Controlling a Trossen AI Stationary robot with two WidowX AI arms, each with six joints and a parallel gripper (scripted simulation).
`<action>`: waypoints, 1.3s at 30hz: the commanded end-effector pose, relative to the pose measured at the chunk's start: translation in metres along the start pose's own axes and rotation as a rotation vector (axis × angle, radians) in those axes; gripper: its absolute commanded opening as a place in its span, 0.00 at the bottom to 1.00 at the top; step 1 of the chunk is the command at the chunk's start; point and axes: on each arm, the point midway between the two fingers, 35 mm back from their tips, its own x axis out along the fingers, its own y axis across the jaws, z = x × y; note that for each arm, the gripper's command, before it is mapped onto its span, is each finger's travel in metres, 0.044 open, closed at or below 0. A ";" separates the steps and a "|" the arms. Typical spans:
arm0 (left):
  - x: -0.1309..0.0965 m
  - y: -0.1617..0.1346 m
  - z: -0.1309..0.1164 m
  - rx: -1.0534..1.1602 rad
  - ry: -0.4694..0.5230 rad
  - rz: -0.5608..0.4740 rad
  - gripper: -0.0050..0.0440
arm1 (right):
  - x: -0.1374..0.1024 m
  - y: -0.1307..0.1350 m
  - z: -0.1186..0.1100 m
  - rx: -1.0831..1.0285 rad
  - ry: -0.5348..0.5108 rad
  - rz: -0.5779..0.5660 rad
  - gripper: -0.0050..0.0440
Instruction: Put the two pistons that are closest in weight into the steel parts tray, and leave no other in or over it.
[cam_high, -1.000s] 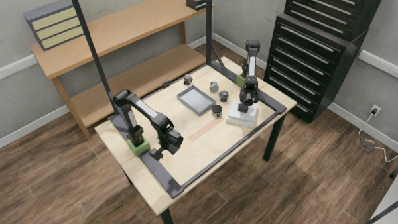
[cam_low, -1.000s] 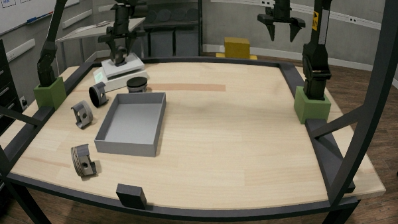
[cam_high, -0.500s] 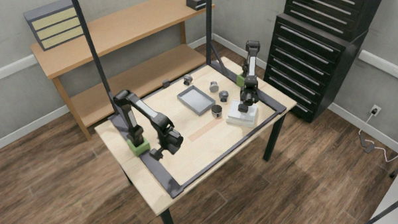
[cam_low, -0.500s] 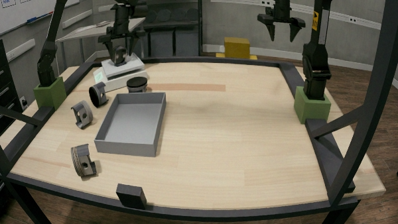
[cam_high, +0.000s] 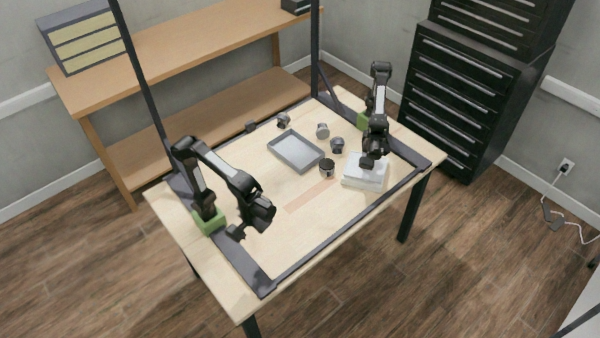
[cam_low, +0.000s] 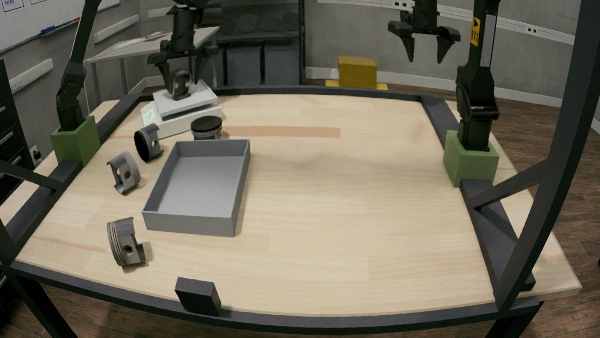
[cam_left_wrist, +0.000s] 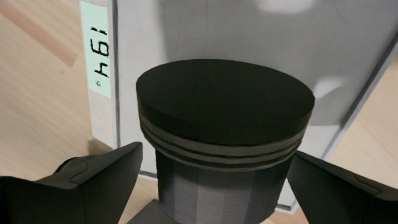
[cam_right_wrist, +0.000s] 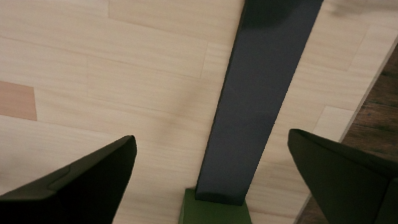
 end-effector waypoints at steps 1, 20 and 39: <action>-0.022 -0.006 -0.003 0.010 0.000 -0.056 0.87 | -0.009 0.001 0.005 -0.006 -0.033 0.003 0.92; -0.051 -0.005 -0.003 0.012 -0.003 -0.057 0.87 | -0.009 0.001 0.005 -0.006 -0.033 0.003 0.92; -0.076 -0.003 -0.003 0.011 -0.003 -0.049 0.87 | -0.009 0.001 0.005 -0.006 -0.033 0.003 0.92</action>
